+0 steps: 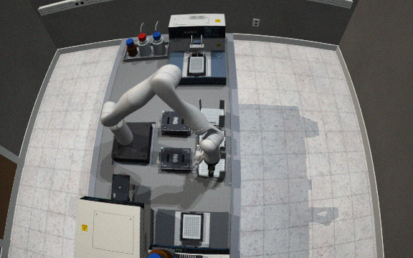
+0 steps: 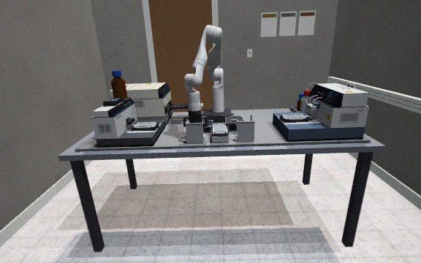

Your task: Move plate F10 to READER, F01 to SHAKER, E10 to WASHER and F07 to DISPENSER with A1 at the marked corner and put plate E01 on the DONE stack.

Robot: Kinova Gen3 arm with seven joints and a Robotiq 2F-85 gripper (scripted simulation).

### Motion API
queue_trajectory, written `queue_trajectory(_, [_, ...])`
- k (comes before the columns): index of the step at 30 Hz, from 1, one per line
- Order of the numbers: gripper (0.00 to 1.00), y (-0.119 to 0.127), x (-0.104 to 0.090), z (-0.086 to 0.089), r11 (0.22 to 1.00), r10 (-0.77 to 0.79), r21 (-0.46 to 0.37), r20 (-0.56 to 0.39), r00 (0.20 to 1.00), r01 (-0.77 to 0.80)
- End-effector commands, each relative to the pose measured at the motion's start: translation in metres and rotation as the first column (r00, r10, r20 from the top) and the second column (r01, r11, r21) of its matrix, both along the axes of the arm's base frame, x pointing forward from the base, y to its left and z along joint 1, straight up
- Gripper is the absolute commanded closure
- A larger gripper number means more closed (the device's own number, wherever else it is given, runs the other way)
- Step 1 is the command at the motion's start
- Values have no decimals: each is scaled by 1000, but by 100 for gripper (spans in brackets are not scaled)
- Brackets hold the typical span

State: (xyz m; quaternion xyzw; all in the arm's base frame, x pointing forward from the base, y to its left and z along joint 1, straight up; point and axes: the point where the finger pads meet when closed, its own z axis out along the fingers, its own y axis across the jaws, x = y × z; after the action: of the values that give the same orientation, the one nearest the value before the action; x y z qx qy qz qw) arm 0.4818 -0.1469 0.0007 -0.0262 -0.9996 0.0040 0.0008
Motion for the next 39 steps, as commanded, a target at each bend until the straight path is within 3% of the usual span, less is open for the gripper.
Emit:
queue_trajectory(1, [6, 0, 0, 0, 1000, -1, 0, 1, 1000, 1])
queue_trajectory(39, [6, -1, 0, -10, 1000, -2, 0, 3, 1000, 2])
